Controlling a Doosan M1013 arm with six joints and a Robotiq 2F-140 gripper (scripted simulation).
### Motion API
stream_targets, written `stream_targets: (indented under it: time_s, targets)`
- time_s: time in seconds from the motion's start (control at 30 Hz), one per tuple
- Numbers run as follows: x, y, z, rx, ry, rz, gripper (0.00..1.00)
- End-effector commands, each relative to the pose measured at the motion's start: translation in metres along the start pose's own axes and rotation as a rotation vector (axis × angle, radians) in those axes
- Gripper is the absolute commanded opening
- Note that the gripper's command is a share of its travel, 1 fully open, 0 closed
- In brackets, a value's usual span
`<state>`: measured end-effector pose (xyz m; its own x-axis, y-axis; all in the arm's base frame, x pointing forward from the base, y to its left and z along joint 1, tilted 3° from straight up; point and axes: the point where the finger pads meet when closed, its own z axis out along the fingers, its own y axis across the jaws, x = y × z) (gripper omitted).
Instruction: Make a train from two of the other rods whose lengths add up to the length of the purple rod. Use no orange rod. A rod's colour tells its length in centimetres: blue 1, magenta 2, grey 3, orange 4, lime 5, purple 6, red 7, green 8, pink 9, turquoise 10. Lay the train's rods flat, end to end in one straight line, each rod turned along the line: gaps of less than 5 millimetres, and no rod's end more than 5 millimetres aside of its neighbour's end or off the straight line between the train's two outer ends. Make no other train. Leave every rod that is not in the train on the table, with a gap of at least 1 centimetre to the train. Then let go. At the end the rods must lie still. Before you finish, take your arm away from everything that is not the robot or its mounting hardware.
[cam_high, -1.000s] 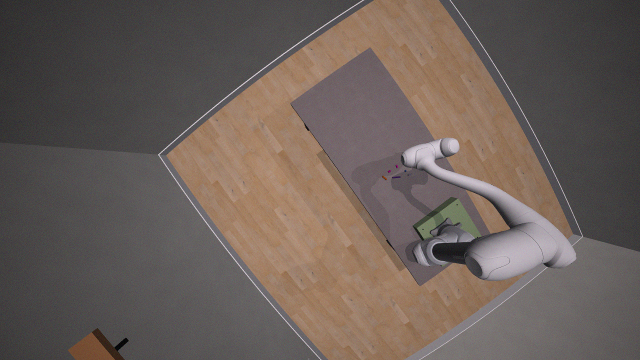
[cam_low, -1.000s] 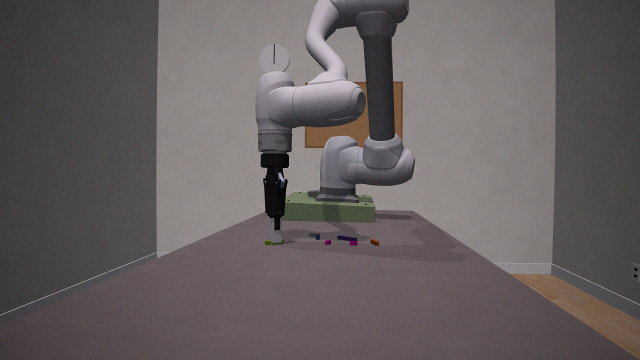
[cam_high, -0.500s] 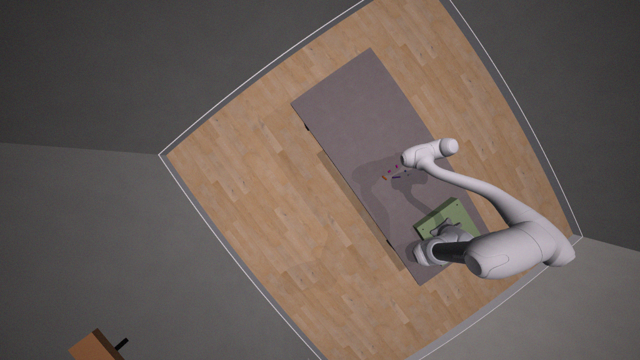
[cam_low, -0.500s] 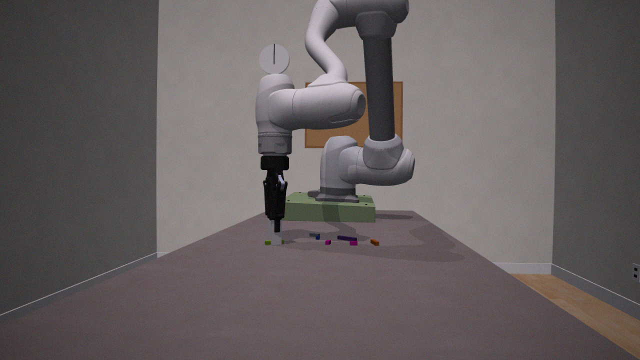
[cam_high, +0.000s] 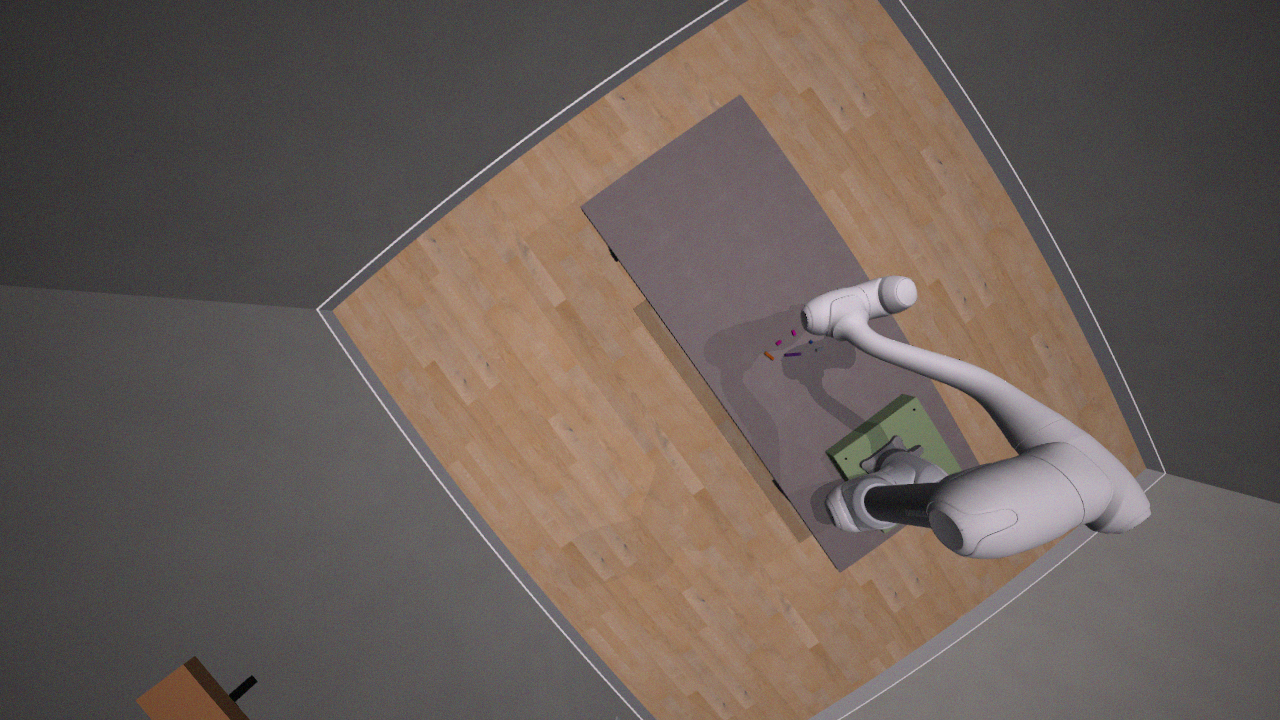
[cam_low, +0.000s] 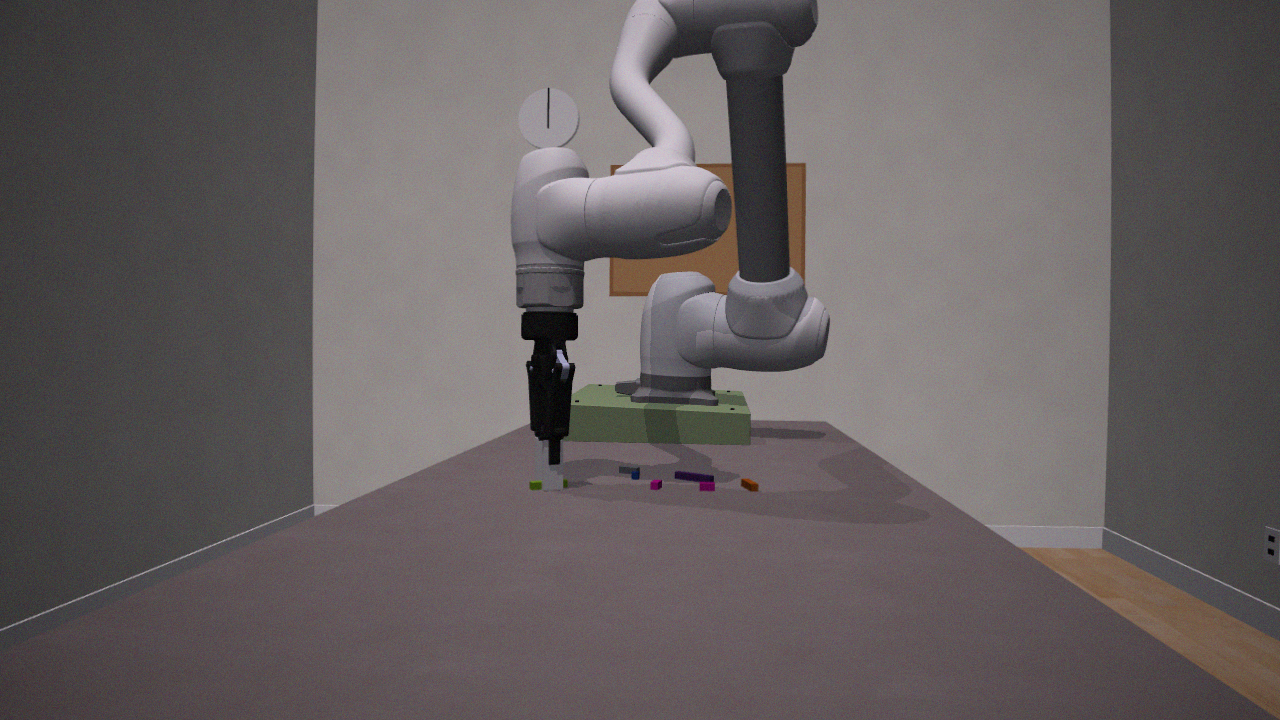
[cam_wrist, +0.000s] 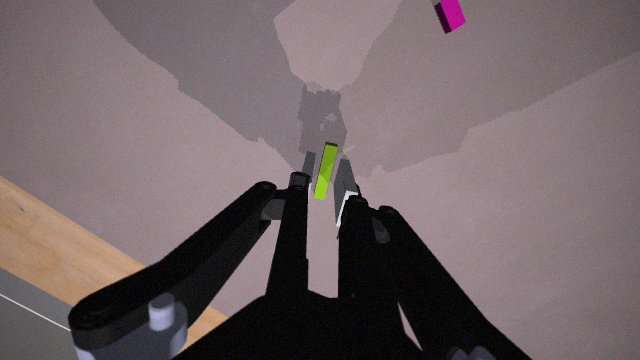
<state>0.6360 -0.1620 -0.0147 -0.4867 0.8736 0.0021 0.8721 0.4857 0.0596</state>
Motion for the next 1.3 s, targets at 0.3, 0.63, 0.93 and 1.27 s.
stream_targets:
  time_s: [0.3, 0.63, 0.93, 1.27]
  targets:
    - [0.0, 0.0, -0.0001, 0.0, 0.0, 0.0, 0.15]
    - [0.0, 0.0, -0.0001, 0.0, 0.0, 0.0, 0.03]
    - [0.0, 0.0, -0.0001, 0.0, 0.0, 0.0, 0.03]
    - [0.0, 0.0, -0.0001, 0.0, 0.0, 0.0, 0.03]
